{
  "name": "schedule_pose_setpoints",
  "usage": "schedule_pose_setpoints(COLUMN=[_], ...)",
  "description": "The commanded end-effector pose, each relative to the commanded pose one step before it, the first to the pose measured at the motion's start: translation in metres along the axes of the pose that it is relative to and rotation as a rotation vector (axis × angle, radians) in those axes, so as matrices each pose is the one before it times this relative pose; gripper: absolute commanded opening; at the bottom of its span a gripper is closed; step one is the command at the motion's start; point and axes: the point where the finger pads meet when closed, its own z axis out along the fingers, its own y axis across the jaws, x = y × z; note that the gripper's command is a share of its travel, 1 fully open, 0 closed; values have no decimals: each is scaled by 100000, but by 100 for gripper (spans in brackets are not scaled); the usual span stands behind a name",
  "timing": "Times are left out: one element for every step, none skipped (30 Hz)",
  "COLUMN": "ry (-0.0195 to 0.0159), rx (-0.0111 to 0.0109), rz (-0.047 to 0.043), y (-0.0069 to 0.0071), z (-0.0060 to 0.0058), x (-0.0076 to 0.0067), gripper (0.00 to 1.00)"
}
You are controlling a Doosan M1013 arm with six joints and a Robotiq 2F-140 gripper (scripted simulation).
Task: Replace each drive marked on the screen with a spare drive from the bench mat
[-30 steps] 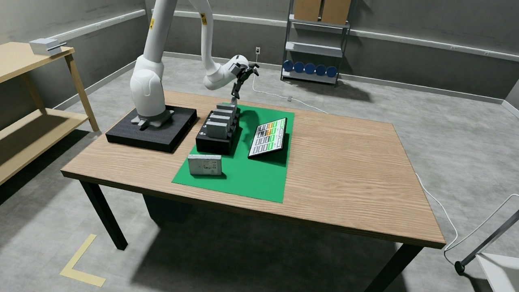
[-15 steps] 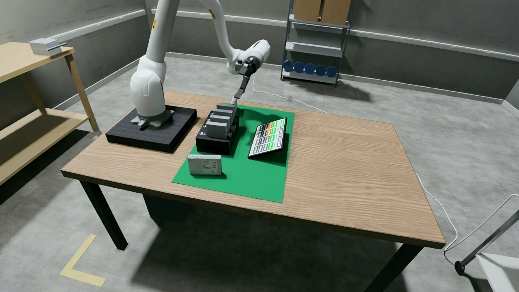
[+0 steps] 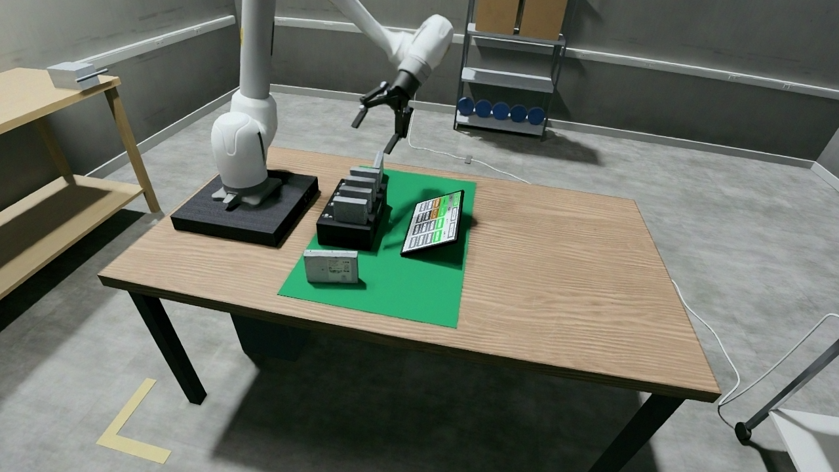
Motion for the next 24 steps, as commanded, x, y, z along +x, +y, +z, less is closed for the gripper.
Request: schedule_pose_setpoints(ry=[11498,1778,2044,2470,2541,2579,2479,2488,2439,2498,2403,2465,2395,2380,1191,0,0,216,33,0,0,0,0,0], rx=[-17729,-2642,-2654,-3764,-3945,-3588,-3829,-3570,-3772,-3549,-3570,-3588,-3584,-3609,-1820,0,0,-338,-51,0,0,0,0,0], rz=[18316,2816,3134,3922,4053,4108,3907,4071,3806,3936,3937,3831,3771,3690,1849,0,0,367,56,0,0,0,0,0], y=[-799,0,-439,0,0,-433,0,-385,0,-370,-276,-243,-163,-100,-53,0,0,-21,-3,0,0,0,0,0], z=[1157,0,300,0,0,231,0,158,0,154,78,85,40,16,4,0,0,1,0,0,0,0,0,0], x=[938,0,302,0,0,198,0,123,0,74,40,27,7,-2,-4,0,0,-2,0,0,0,0,0,0], gripper=[100,100,100,100,100,100,100,100,100,100,100,100,100,100,100,100,100,100,100,100,100,10,10,10])
